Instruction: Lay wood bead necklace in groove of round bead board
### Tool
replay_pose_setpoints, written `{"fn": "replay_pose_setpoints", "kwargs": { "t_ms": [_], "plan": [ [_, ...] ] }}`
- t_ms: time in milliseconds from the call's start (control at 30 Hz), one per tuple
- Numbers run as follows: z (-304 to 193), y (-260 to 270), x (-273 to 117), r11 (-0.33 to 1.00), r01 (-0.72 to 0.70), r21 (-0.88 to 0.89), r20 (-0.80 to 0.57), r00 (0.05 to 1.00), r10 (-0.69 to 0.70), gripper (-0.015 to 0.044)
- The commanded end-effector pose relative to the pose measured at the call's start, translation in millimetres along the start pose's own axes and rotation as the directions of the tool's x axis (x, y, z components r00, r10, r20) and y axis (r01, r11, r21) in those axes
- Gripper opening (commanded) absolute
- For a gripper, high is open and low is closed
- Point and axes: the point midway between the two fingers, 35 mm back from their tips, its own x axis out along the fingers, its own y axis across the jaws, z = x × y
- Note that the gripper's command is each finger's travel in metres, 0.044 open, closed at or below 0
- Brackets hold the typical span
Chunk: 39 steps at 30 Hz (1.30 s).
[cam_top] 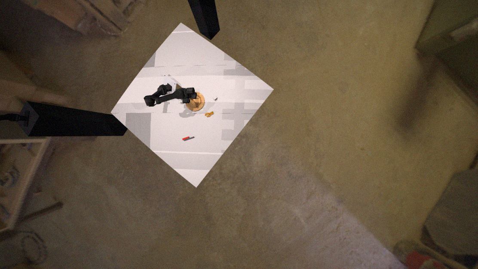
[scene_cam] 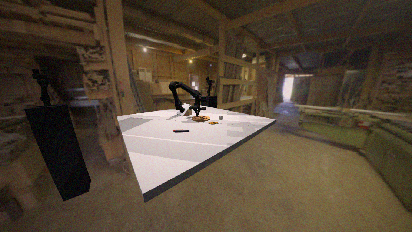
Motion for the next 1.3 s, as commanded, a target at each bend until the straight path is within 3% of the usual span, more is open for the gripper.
{"fn": "replay_pose_setpoints", "kwargs": {
  "t_ms": [0, 400, 967, 1267],
  "plan": [
    [0.3, 1.1, -4.3, 1.0, -0.005, 0.002, 0.002, 1.0, 0.005, 0.0],
    [-0.9, -0.7, 6.4, 1.0, -0.005, 0.002, 0.003, 1.0, 0.005, 0.0],
    [-1.2, -0.9, 1.5, 1.0, -0.003, 0.001, 0.0, 1.0, 0.003, 0.044],
    [-1.3, -1.0, -4.2, 1.0, -0.005, 0.002, 0.002, 1.0, 0.005, 0.044]
  ]
}}
